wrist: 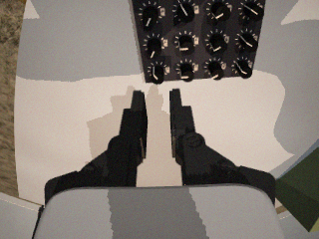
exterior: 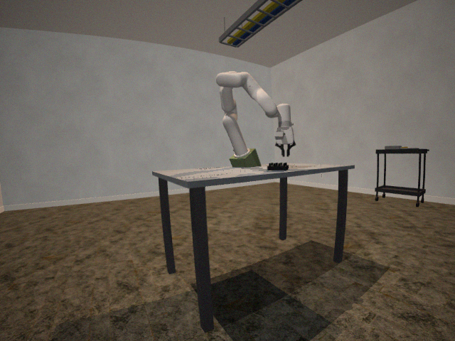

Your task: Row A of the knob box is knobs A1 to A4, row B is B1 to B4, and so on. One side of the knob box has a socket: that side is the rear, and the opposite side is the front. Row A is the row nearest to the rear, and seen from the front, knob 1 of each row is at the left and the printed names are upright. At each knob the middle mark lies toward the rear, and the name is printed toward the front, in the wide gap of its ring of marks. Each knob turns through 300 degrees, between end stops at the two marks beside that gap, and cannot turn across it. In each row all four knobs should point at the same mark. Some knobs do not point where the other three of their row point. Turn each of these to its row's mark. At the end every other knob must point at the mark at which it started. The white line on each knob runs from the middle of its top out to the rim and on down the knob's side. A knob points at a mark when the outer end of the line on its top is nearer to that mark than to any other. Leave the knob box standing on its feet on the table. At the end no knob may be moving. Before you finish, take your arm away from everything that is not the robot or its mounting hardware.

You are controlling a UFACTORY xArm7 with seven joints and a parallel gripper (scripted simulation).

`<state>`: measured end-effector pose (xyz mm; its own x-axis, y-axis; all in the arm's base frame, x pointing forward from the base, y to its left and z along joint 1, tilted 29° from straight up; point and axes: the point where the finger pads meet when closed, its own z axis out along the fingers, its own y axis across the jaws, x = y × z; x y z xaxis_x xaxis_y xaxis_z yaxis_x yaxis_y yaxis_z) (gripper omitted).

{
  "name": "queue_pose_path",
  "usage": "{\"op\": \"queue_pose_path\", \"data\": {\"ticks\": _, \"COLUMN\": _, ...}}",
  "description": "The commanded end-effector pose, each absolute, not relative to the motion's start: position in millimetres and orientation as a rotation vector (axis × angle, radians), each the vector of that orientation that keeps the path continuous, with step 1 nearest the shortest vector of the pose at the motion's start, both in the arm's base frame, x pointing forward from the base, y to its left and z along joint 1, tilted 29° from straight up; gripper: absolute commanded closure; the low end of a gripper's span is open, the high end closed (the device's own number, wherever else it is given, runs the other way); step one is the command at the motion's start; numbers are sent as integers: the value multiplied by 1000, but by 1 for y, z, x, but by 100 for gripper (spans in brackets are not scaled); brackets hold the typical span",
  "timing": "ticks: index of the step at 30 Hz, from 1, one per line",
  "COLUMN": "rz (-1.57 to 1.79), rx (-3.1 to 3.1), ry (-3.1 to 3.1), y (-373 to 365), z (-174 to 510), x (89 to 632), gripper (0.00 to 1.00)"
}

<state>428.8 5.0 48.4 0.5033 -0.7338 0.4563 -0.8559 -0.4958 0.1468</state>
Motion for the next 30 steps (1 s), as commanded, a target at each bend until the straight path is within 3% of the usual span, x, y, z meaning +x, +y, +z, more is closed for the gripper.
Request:
{"op": "queue_pose_path", "data": {"ticks": 1, "rz": 482, "rx": 2399, "ry": -1324, "y": 4, "z": 44, "x": 431, "gripper": 81}}
{"op": "queue_pose_path", "data": {"ticks": 30, "rz": 482, "rx": 2399, "ry": -1324, "y": -8, "z": 22, "x": 434, "gripper": 81}}
